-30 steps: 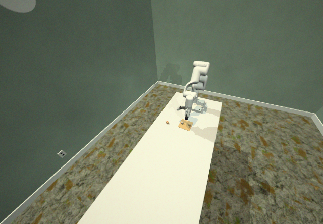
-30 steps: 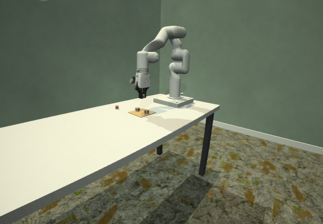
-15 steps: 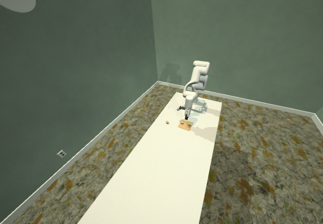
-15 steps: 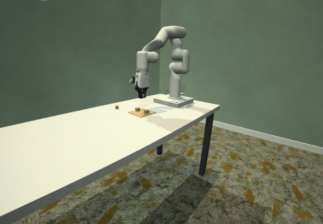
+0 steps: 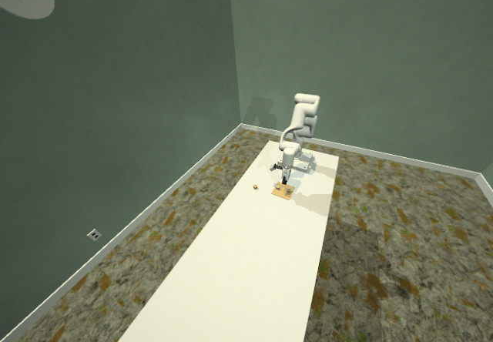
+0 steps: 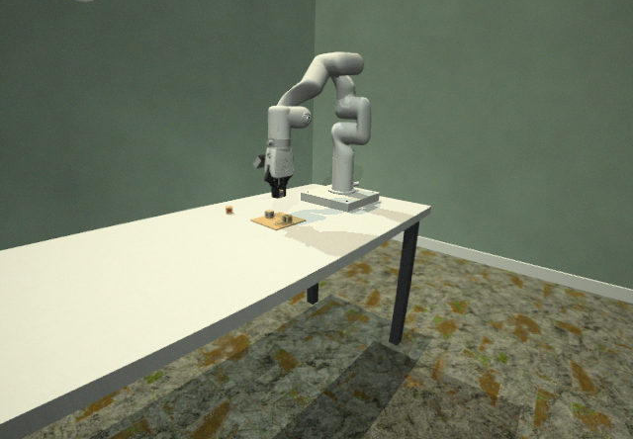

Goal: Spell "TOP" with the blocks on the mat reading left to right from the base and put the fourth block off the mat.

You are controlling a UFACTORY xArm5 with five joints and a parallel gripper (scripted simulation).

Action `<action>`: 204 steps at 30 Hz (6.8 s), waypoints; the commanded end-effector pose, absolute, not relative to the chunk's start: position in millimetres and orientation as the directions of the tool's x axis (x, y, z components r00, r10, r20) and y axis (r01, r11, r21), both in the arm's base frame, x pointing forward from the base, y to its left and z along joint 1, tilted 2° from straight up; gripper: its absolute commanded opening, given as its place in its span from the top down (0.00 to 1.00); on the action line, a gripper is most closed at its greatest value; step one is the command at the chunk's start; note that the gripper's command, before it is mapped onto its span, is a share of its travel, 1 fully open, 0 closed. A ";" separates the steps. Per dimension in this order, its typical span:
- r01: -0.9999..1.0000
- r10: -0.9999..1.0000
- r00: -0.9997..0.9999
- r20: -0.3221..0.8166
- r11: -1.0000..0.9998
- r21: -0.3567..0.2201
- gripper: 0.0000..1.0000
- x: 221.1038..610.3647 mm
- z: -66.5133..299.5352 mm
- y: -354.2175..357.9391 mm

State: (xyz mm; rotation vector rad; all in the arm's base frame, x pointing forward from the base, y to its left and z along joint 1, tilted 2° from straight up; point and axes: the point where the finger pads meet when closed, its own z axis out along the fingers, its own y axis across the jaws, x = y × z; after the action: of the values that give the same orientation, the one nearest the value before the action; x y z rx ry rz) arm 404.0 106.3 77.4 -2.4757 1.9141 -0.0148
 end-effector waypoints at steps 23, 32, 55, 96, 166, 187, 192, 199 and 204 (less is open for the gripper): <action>-0.968 -0.968 0.252 0.000 -0.252 -0.019 0.79 406.8 0.8 107.8; -0.968 -0.968 0.252 0.000 -0.252 -0.019 0.79 406.8 0.6 107.8; -0.968 -0.968 0.252 0.000 -0.252 -0.019 0.79 406.8 0.6 107.8; -0.968 -0.968 0.252 0.000 -0.252 -0.019 0.79 406.8 0.6 107.8; -0.968 -0.968 0.252 0.000 -0.252 -0.019 0.79 406.8 0.6 107.8; -0.968 -0.968 0.251 0.000 -0.251 -0.019 0.79 406.6 -2.3 108.5; -0.968 -0.968 0.251 0.000 -0.251 -0.019 0.79 406.6 -3.0 108.6; -0.968 -0.968 0.251 0.000 -0.251 -0.019 0.79 406.6 -3.4 108.7; -0.968 -0.968 0.251 0.000 -0.251 -0.019 0.79 406.6 -3.4 108.7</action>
State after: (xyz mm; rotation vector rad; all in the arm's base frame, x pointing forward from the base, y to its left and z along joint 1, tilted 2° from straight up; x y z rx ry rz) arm 405.3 108.4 -4.5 -2.4750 1.9145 -0.0149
